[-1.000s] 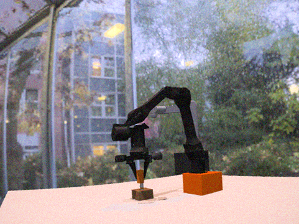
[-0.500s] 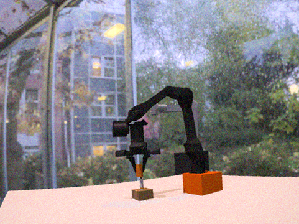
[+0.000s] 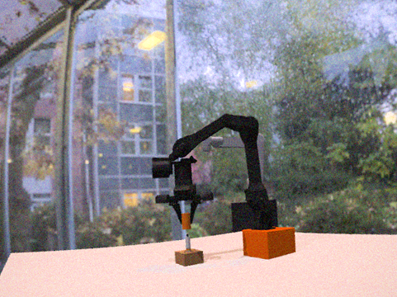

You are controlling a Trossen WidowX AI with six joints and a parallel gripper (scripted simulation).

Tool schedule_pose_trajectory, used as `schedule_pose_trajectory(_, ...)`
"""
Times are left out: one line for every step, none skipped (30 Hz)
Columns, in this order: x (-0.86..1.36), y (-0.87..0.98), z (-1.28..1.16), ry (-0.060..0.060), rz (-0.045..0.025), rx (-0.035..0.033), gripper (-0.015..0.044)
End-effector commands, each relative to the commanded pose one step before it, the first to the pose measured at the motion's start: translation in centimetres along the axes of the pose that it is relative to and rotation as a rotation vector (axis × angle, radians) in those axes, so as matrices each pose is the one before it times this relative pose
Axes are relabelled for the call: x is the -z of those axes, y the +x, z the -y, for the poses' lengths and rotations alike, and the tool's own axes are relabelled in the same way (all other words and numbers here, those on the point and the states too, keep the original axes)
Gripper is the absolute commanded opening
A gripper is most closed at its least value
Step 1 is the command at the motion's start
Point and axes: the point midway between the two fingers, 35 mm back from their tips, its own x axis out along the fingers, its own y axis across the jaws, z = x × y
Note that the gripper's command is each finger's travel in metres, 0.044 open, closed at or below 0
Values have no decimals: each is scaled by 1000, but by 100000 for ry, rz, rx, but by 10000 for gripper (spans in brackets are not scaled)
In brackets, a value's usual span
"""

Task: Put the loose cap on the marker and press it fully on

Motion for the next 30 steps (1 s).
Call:
schedule_pose_trajectory(262,377,-79,-502,-472,94,0)
schedule_pose_trajectory(1,25,-1,0,0,0,0)
schedule_pose_trajectory(-1,27,3,0,0,0,0)
schedule_pose_trajectory(-2,55,6,0,0,0,0)
schedule_pose_trajectory(-2,81,8,0,0,0,0)
schedule_pose_trajectory(-3,106,11,0,0,1,0)
schedule_pose_trajectory(-4,132,13,0,0,1,0)
schedule_pose_trajectory(-4,155,14,0,0,1,0)
schedule_pose_trajectory(-4,164,14,0,0,1,0)
schedule_pose_trajectory(-4,165,13,0,0,0,0)
schedule_pose_trajectory(-3,165,12,0,0,0,0)
schedule_pose_trajectory(-3,165,11,0,0,0,0)
schedule_pose_trajectory(-3,165,10,0,0,0,0)
schedule_pose_trajectory(-3,165,9,0,0,0,0)
schedule_pose_trajectory(-2,165,8,0,0,0,0)
schedule_pose_trajectory(-2,164,7,0,0,0,0)
schedule_pose_trajectory(-2,164,5,0,0,0,0)
schedule_pose_trajectory(-2,164,4,0,0,0,0)
schedule_pose_trajectory(-1,164,3,0,0,0,0)
schedule_pose_trajectory(-1,163,2,0,0,0,0)
schedule_pose_trajectory(-1,163,1,0,0,-1,0)
schedule_pose_trajectory(-1,163,0,0,0,-1,0)
schedule_pose_trajectory(0,163,-1,0,0,-1,0)
schedule_pose_trajectory(0,162,-2,0,0,-1,0)
schedule_pose_trajectory(0,164,-4,0,0,-1,0)
schedule_pose_trajectory(1,164,-5,0,0,-1,0)
schedule_pose_trajectory(1,166,-7,0,0,-1,0)
schedule_pose_trajectory(2,158,-9,0,0,-1,0)
schedule_pose_trajectory(2,160,-11,0,0,-2,0)
schedule_pose_trajectory(2,163,-13,0,-1,-2,0)
